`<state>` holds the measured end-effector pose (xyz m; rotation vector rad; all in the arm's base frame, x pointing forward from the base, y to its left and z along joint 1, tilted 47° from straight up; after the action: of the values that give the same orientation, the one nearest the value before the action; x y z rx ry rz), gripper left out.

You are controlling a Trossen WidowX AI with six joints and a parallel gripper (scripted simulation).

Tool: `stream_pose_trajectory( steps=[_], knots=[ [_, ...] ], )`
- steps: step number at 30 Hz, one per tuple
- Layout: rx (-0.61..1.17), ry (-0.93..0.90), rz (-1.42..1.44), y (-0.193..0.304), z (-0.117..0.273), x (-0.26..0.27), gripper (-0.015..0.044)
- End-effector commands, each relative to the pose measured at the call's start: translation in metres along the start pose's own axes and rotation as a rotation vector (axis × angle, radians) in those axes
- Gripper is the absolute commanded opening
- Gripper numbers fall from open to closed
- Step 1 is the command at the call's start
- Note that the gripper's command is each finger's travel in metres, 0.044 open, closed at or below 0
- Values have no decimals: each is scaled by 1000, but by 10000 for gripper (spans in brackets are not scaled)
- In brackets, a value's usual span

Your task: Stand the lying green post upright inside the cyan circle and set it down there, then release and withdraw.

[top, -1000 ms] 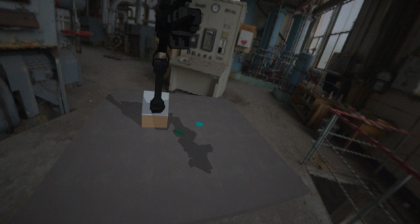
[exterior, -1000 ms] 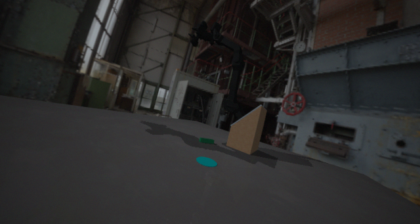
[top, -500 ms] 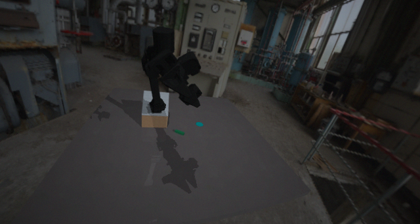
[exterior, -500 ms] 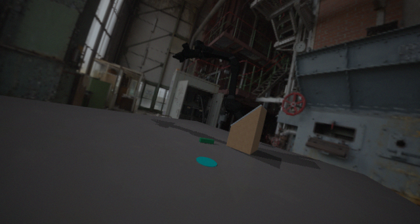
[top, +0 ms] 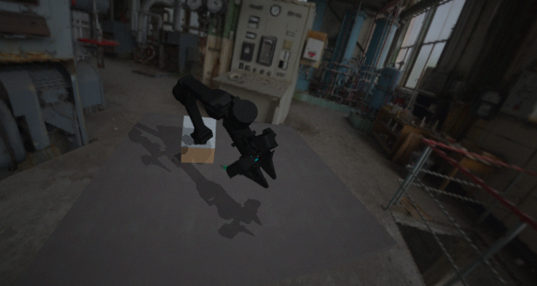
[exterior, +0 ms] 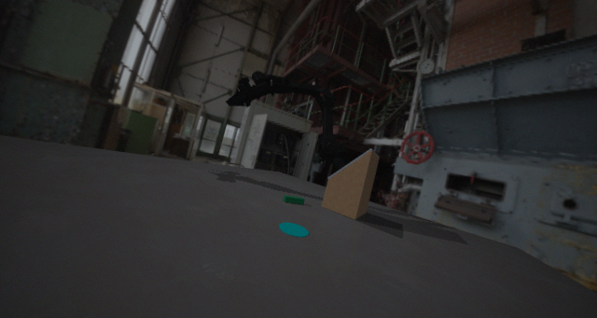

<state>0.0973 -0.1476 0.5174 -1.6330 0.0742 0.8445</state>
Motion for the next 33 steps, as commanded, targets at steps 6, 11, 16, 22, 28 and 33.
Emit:
stream_pose_trajectory(
  steps=[6, 11, 16, 22, 28, 33],
  knots=[
    [226, -205, -162, 34, -37, 72, 233],
    [368, -294, -218, 53, -46, 117, 233],
    [510, -356, -242, 73, -45, 161, 233],
    [669, -392, -230, 97, -33, 211, 233],
    [803, -389, -180, 123, -12, 253, 233],
    [885, -360, -114, 145, 10, 280, 233]
  ],
)
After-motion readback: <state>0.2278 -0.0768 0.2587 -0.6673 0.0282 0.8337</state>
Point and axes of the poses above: the point midway between the two fingers, 35 mm back from their tips, its own z axis back along the fingers, its own x axis across the jaws, y = z × x, the point moved 9 cm from there along z, back along the fingers, and after that the axes turned 1 degree about z, right-handed, at the moved point
